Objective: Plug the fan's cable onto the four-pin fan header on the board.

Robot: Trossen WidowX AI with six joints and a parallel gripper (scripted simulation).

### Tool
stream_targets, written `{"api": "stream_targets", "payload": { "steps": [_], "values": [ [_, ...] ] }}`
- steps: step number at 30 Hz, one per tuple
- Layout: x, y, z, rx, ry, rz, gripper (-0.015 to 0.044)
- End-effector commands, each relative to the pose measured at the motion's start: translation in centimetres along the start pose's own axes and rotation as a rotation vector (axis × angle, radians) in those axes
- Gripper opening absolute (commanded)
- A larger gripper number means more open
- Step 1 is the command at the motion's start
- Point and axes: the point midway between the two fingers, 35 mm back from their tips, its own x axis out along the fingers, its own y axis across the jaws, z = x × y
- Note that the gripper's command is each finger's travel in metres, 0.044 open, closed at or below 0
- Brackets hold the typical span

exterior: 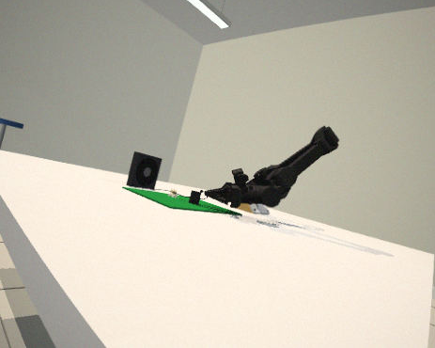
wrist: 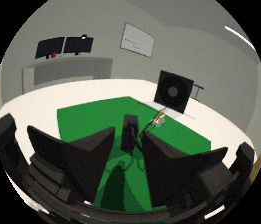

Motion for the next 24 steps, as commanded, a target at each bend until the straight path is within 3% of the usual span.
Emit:
{"api": "stream_targets", "payload": {
  "steps": [1, 24],
  "values": [
    [-1.1, 0.3, 0.4, 0.007, -0.002, 0.004, 0.014],
    [-7.7, -0.3, 3.3, 0.008, -0.002, 0.006, 0.014]
  ]
}}
